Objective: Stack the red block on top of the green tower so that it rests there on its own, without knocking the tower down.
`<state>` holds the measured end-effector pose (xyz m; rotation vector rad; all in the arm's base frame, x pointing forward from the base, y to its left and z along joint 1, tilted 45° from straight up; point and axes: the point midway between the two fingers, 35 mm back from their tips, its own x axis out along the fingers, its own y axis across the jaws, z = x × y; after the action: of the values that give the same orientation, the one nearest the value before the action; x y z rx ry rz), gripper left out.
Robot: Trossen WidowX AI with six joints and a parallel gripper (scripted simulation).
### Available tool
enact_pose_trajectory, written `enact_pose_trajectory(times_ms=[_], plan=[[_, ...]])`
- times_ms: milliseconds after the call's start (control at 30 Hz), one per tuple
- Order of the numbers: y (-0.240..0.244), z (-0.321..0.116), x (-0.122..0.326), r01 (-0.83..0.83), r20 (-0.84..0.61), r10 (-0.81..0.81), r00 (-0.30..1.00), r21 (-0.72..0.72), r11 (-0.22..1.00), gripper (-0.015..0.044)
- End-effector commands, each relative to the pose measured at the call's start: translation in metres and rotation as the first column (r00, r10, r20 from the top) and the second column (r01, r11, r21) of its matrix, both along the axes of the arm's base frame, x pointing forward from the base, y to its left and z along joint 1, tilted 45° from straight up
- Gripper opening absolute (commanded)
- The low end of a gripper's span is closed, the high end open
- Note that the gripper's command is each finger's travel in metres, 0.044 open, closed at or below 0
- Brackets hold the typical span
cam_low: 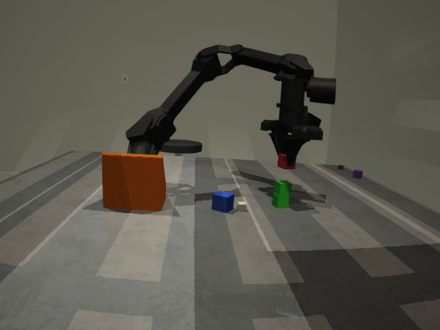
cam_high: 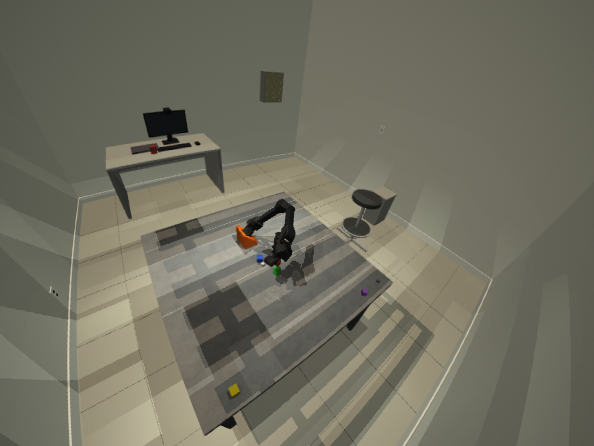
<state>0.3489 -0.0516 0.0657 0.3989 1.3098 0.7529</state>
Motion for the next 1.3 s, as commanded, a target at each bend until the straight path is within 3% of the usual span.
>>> enact_pose_trajectory(times_ms=[0, 333, 1267], plan=[[0.007, -0.004, 0.0, 0.003, 0.0, -0.003, 1.0, 0.005, 1.0, 0.0], [0.028, -0.024, 0.002, 0.003, 0.0, -0.003, 1.0, 0.006, 1.0, 0.0], [0.026, -0.022, 0.002, 0.003, 0.0, -0.003, 1.0, 0.006, 1.0, 0.0]])
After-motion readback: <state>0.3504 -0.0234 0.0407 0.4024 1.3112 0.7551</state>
